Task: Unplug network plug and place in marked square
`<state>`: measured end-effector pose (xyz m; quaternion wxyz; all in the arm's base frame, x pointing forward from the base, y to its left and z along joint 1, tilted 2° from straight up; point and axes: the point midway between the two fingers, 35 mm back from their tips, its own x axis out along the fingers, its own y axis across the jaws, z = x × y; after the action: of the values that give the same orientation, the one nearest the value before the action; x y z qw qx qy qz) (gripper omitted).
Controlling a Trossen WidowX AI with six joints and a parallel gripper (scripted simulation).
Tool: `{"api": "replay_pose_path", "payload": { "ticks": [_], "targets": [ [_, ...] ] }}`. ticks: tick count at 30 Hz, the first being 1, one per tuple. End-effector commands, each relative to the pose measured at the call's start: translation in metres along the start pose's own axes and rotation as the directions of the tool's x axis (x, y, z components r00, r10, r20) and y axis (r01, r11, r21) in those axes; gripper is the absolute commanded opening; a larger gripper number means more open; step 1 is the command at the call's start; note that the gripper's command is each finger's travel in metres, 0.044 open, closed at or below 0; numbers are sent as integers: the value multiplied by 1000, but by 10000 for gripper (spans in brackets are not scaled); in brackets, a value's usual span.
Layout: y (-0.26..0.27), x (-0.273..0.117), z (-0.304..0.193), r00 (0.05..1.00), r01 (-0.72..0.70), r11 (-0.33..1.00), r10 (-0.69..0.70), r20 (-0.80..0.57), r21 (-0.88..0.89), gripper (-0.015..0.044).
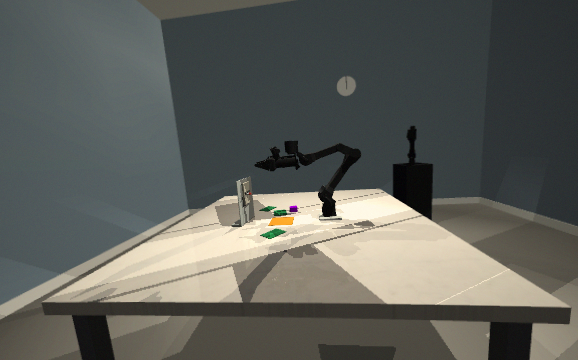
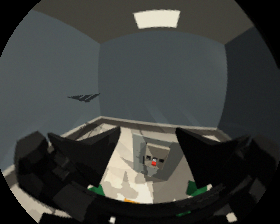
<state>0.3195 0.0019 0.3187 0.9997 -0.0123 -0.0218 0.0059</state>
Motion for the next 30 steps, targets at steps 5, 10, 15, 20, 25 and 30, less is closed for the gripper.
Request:
{"api": "replay_pose_path", "payload": {
  "ticks": [5, 10, 15, 20, 25, 30],
  "targets": [
    [1, -2, -12, 1000, 3, 993, -3, -3, 122, 269],
    [2, -5, -30, 1000, 9, 956, -7, -7, 293, 156],
    [3, -8, -47, 1000, 16, 890, -12, -12, 455, 156],
    [4, -13, -65, 1000, 23, 798, -16, -16, 603, 156],
    [4, -19, -82, 1000, 30, 680, -22, -21, 732, 156],
    [5, -26, -99, 999, 36, 543, -27, -26, 839, 156]
  ]
}}
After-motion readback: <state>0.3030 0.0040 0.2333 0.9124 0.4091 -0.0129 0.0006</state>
